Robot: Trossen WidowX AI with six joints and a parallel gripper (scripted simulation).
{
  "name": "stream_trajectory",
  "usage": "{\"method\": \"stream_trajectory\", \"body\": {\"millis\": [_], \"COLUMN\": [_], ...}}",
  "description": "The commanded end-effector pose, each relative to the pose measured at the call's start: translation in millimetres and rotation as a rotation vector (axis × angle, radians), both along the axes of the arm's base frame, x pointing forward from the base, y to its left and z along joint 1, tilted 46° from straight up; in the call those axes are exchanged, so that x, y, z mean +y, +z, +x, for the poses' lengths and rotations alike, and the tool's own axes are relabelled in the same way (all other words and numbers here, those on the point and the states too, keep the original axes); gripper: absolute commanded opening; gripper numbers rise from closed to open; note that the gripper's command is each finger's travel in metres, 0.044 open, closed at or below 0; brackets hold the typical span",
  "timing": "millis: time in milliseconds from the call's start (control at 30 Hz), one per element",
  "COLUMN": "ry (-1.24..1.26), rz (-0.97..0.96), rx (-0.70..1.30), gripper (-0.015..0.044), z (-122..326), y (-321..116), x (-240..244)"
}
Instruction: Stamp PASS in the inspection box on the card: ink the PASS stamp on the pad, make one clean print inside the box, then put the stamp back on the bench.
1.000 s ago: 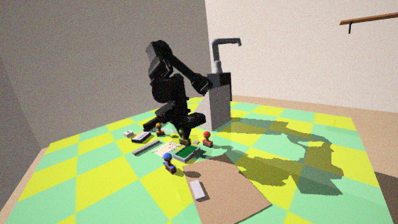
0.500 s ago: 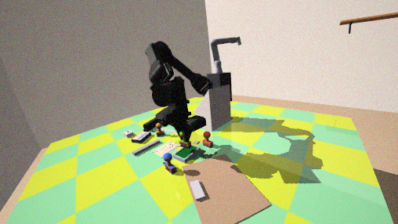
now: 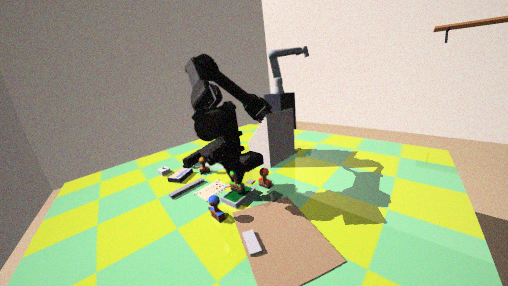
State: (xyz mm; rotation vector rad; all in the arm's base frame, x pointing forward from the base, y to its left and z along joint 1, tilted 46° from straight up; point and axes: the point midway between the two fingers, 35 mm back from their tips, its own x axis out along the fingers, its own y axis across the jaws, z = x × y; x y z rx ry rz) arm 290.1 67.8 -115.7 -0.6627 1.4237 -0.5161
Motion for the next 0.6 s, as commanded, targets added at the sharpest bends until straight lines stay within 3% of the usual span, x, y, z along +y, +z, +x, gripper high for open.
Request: {"method": "stream_trajectory", "body": {"millis": [0, 567], "ry": [0.004, 0.003], "rz": [-0.004, -0.004], "rx": [0.000, -0.002], "gripper": [0.0000, 0.0000], "z": [0.3, 0.6], "y": [-1.5, -6.9], "x": [-2.2, -8.2]}}
